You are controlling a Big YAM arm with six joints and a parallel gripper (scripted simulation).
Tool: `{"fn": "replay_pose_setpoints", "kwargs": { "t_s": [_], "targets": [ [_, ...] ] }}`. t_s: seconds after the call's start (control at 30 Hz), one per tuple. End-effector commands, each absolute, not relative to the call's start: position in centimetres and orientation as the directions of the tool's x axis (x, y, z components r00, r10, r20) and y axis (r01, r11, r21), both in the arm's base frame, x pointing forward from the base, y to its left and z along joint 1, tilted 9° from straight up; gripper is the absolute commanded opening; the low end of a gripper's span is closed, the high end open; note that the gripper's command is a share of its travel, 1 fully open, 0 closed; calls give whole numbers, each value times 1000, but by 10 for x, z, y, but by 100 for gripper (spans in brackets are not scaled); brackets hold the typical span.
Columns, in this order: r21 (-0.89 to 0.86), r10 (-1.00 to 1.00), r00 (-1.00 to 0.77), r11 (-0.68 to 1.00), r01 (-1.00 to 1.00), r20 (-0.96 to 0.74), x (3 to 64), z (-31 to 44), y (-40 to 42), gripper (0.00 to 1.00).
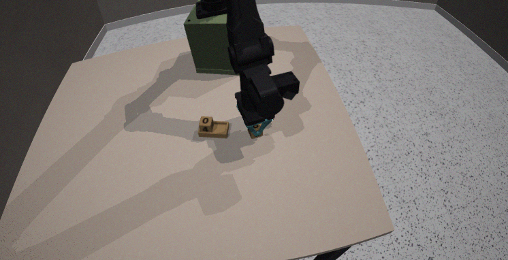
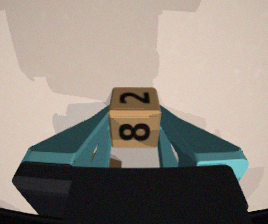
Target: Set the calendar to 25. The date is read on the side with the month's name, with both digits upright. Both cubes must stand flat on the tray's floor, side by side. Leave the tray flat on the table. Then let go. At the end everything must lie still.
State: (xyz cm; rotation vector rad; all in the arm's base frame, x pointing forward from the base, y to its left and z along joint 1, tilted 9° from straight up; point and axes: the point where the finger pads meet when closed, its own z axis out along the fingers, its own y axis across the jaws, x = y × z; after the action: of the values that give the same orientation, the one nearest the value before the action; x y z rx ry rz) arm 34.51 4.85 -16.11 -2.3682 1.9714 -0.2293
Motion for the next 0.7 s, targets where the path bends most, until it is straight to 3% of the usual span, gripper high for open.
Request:
{"fn": "replay_pose_setpoints", "kwargs": {
  "t_s": [0.0,0.67],
  "targets": [
    [-160,-982,174,-184,-970,77,356,-152,48,28],
    [-162,-982,175,-185,-969,77,354,-152,48,28]
  ]
}}
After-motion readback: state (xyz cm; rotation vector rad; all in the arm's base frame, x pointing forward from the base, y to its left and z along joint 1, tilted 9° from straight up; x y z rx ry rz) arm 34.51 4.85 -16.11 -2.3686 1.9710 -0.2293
